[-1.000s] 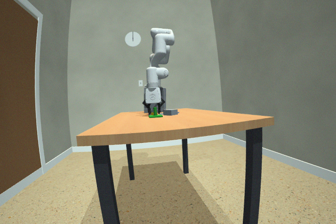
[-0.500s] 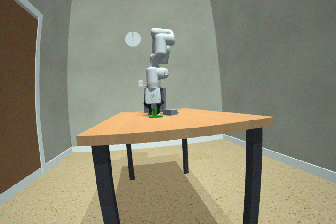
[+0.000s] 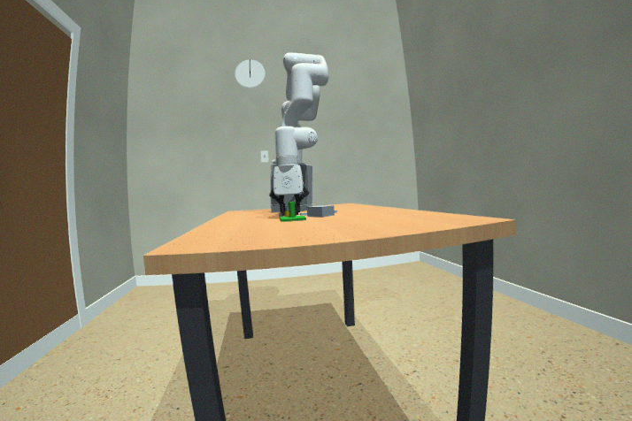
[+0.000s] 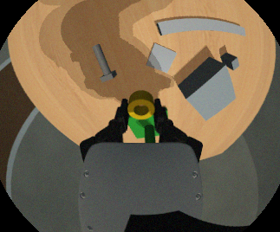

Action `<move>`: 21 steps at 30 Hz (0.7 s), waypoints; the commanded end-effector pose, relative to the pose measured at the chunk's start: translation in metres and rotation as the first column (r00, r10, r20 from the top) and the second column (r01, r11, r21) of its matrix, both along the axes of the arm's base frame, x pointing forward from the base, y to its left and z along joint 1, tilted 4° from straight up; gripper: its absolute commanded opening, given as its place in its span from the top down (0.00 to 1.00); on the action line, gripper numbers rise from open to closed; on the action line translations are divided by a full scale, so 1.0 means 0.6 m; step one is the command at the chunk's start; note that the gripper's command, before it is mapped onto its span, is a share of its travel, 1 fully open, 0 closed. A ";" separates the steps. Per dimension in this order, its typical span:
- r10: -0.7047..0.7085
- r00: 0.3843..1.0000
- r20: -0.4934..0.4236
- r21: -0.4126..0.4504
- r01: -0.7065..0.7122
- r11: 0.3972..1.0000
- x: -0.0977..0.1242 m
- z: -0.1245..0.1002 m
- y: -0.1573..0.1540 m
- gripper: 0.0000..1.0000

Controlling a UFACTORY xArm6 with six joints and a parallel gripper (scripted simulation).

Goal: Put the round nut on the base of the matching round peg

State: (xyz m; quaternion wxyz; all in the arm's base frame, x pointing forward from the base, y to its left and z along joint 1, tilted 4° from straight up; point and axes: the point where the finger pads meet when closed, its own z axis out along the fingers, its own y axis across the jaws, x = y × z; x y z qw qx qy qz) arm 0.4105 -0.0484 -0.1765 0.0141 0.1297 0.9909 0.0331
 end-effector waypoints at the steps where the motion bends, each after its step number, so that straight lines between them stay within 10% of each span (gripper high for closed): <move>1: 0.000 1.000 0.003 0.000 0.000 1.000 0.002 0.001 0.000 1.00; 21: 0.000 1.000 0.004 0.002 0.000 1.000 0.001 0.035 -0.002 1.00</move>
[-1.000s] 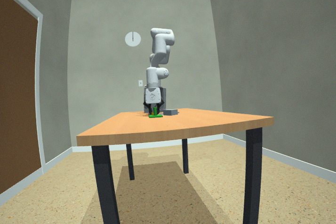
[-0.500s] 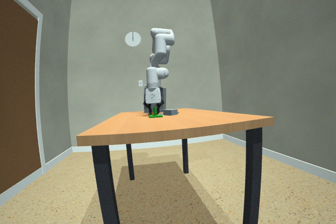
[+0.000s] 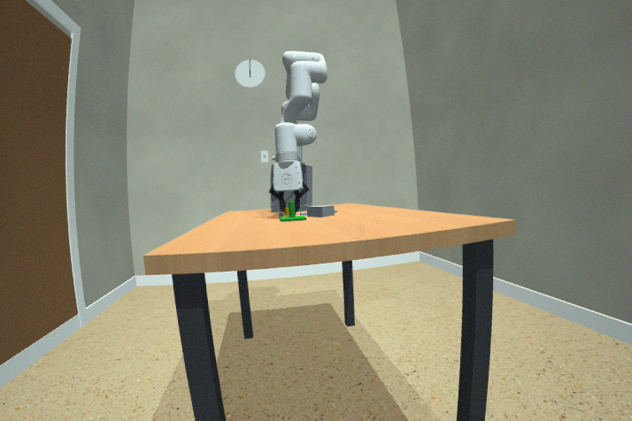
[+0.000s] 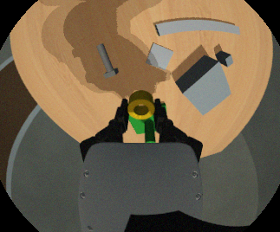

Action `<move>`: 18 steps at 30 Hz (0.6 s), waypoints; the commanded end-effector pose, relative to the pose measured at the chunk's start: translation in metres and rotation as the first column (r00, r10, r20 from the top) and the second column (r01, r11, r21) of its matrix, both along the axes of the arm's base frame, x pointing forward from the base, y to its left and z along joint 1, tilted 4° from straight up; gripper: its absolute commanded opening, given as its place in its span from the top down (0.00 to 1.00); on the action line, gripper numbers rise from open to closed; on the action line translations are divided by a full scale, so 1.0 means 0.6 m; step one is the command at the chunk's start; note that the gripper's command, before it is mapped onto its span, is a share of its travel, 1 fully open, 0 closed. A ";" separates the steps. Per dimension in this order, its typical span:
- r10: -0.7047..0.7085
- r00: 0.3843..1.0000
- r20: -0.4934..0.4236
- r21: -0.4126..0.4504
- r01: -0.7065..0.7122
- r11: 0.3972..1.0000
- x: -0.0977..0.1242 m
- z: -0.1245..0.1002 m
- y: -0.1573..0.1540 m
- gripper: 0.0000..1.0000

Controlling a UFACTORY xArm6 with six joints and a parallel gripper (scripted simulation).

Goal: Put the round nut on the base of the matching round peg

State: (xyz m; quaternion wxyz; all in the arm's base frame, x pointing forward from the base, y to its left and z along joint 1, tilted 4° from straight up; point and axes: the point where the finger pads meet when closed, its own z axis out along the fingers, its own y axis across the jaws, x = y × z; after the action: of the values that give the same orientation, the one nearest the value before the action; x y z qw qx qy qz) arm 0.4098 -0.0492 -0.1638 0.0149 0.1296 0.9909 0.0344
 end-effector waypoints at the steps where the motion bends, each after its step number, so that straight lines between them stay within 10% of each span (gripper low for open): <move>1: 0.000 1.000 0.002 -0.001 0.000 1.000 0.002 0.017 -0.001 1.00; 18: 0.000 1.000 0.003 -0.001 0.000 1.000 -0.005 0.056 -0.003 1.00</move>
State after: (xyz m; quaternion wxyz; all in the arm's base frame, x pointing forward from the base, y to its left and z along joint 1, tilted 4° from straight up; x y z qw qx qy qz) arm 0.4062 -0.0508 -0.1357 0.0163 0.1296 0.9908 0.0350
